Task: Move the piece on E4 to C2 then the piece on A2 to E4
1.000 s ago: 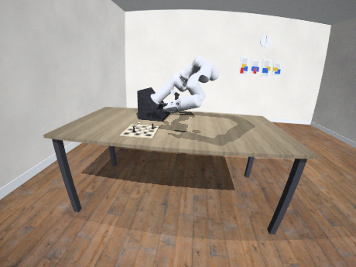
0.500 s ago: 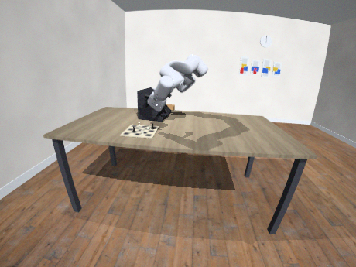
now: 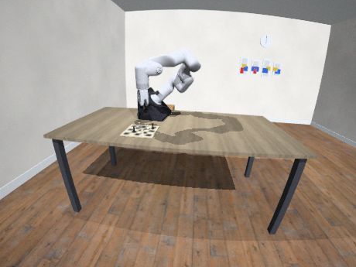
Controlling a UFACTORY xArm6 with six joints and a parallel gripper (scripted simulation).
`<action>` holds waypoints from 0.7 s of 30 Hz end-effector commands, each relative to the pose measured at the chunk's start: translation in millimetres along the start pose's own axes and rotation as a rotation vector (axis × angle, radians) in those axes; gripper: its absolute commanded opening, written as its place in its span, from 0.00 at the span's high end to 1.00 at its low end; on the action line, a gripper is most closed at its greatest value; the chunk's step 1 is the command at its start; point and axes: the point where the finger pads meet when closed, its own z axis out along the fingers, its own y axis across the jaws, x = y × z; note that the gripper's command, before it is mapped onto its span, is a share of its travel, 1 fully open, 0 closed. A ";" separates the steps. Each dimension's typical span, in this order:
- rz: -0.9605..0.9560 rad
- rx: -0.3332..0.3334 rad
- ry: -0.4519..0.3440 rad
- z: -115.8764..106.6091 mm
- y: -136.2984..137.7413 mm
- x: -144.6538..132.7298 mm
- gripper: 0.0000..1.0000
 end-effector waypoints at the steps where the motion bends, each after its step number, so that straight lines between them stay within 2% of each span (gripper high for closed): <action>1: 0.176 -0.188 -0.053 -2.1 3.8 -11.4 0.00; 4: 0.243 -0.247 -0.062 -3.1 4.0 -17.4 0.00; 21: 0.255 -0.257 -0.063 -3.3 3.9 -18.5 0.00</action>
